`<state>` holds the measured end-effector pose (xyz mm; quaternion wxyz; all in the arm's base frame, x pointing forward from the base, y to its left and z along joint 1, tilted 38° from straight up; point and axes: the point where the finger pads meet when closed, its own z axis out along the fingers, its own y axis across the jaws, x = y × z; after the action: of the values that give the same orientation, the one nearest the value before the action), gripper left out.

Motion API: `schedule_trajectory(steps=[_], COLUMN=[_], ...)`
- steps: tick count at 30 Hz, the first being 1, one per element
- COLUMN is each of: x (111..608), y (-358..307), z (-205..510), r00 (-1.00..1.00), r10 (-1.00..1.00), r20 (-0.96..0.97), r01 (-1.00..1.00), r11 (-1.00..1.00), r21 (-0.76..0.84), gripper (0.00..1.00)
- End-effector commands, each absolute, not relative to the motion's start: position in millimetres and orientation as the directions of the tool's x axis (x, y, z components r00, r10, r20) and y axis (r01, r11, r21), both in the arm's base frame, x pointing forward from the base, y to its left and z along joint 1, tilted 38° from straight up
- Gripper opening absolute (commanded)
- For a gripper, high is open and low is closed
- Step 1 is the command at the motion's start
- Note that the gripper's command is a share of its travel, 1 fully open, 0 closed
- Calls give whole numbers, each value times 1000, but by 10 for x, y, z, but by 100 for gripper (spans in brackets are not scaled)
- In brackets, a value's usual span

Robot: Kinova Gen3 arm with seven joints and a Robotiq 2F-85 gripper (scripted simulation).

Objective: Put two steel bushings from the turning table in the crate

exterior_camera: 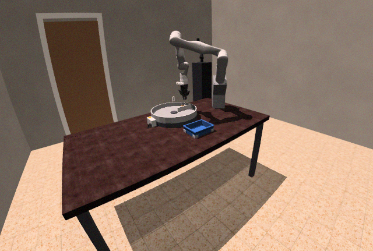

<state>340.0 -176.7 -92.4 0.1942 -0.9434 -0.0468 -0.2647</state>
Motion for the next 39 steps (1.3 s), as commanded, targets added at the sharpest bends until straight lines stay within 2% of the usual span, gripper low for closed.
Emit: schedule_trajectory(steps=[1, 39], x=[3410, 3409], y=[-1775, -1759], z=[-970, -940], r00=[857, 856], r10=[-2, -10], r20=[515, 518], r01=[198, 195], r11=[-922, -920], r21=[-334, -340], gripper=[15, 14])
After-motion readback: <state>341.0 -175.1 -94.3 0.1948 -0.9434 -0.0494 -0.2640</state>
